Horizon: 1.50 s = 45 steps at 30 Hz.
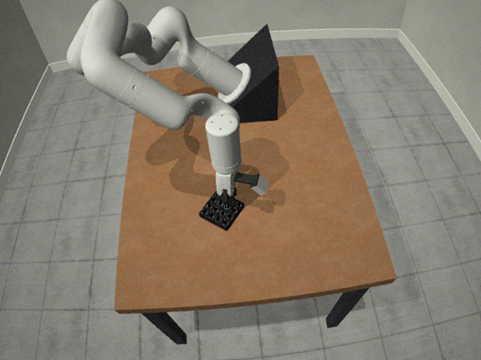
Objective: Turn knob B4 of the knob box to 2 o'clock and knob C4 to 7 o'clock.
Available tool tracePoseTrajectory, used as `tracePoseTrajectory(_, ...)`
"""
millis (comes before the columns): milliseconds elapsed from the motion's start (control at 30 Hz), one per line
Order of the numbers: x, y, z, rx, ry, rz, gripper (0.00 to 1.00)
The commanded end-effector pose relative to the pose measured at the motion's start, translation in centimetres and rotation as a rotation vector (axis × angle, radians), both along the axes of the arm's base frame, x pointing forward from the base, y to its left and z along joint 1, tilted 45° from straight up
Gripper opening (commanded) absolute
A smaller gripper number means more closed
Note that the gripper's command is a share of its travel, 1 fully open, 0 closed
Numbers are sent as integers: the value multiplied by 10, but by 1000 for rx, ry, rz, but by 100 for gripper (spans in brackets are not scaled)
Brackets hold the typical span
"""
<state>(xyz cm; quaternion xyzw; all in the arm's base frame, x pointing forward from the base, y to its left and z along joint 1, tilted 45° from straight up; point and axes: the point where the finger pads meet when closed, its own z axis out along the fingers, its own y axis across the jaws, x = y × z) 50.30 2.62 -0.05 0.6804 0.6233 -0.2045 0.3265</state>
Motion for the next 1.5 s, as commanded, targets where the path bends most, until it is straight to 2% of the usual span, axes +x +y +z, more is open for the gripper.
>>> tracePoseTrajectory(0, 1, 1, 0, 1, -1, 1, 19)
tracePoseTrajectory(1467, 1, -3, -3, 1, -1, 1, 19)
